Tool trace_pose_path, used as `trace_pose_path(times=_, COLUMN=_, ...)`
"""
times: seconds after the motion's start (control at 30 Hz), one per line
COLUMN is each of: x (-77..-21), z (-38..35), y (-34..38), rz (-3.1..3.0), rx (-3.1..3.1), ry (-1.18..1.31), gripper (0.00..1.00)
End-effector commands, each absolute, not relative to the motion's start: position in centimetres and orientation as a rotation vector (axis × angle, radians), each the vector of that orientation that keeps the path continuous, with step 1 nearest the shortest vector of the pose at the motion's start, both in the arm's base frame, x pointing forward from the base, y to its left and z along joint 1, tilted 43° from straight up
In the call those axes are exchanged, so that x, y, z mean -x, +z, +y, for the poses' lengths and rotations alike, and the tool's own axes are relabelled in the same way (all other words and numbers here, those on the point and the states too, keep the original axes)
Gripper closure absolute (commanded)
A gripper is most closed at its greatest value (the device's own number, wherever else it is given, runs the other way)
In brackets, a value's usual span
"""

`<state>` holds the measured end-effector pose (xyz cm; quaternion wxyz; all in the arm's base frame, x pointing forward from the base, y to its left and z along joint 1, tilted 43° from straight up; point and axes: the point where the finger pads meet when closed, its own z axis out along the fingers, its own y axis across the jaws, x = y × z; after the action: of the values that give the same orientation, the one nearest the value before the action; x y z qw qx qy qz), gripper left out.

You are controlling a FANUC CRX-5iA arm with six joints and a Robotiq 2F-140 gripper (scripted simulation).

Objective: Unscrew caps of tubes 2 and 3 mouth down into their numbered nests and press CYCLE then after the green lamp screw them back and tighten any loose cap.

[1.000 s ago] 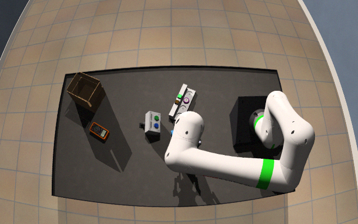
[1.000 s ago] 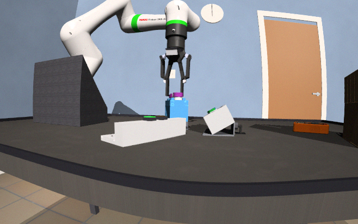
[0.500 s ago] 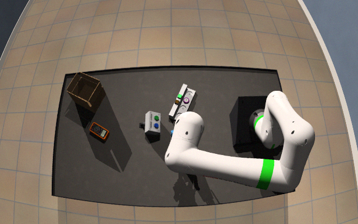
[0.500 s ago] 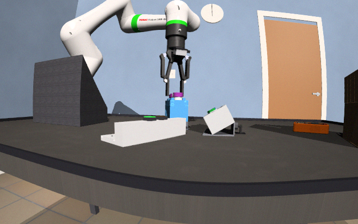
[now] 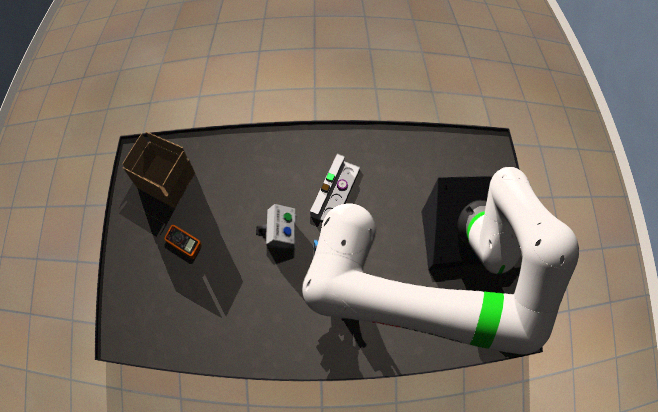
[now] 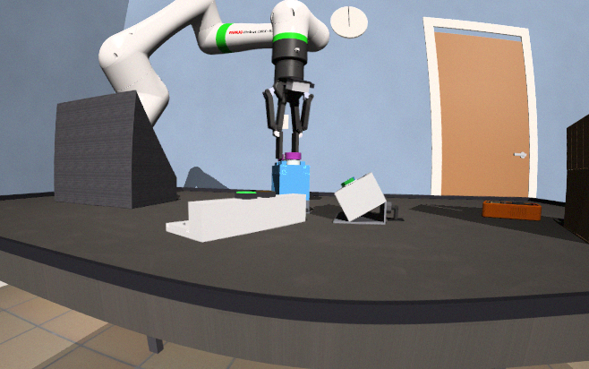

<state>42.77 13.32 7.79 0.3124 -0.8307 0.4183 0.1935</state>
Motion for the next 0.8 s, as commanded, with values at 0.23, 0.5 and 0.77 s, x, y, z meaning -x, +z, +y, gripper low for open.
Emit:
trace_pose_path(times=0.23, x=-42.83, z=13.26, y=7.82, rz=1.218, rx=2.144, ry=0.552, gripper=0.7)
trace_pose_path(times=0.5, x=-42.83, z=13.28, y=7.81, rz=1.659, rx=1.905, ry=0.717, gripper=0.7)
trace_pose_path(times=0.77, x=-42.82, z=13.29, y=7.78, rz=1.678, rx=1.892, ry=0.724, gripper=0.7)
